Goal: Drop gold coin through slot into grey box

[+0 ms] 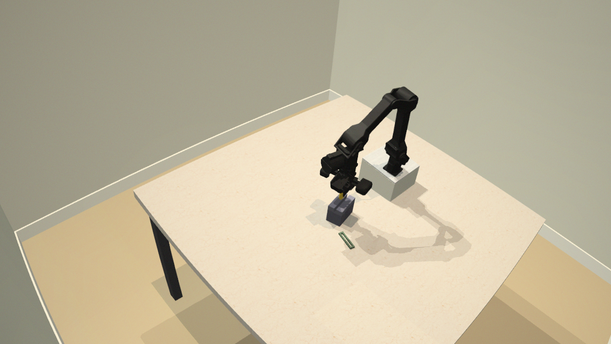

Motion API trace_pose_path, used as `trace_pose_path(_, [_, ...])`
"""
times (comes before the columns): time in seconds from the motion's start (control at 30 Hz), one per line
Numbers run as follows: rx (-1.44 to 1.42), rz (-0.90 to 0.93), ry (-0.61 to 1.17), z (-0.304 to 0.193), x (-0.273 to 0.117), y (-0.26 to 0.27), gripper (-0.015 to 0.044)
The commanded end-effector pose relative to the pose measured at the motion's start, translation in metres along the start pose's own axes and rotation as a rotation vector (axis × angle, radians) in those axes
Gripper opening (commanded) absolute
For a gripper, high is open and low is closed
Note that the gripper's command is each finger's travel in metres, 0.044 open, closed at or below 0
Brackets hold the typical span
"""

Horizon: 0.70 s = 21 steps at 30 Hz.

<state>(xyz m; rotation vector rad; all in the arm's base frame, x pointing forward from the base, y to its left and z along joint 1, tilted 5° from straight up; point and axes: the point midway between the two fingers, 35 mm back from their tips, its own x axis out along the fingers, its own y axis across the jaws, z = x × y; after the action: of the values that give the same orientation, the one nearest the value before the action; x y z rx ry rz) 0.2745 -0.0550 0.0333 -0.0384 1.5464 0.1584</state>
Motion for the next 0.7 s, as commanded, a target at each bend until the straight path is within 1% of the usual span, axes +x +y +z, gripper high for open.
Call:
trace_pose_path(0.0, [-0.002, 0.000, 0.001, 0.000, 0.003, 0.000, 0.0000])
trace_pose_path(0.67, [-0.009, 0.000, 0.001, 0.000, 0.016, 0.000, 0.0000])
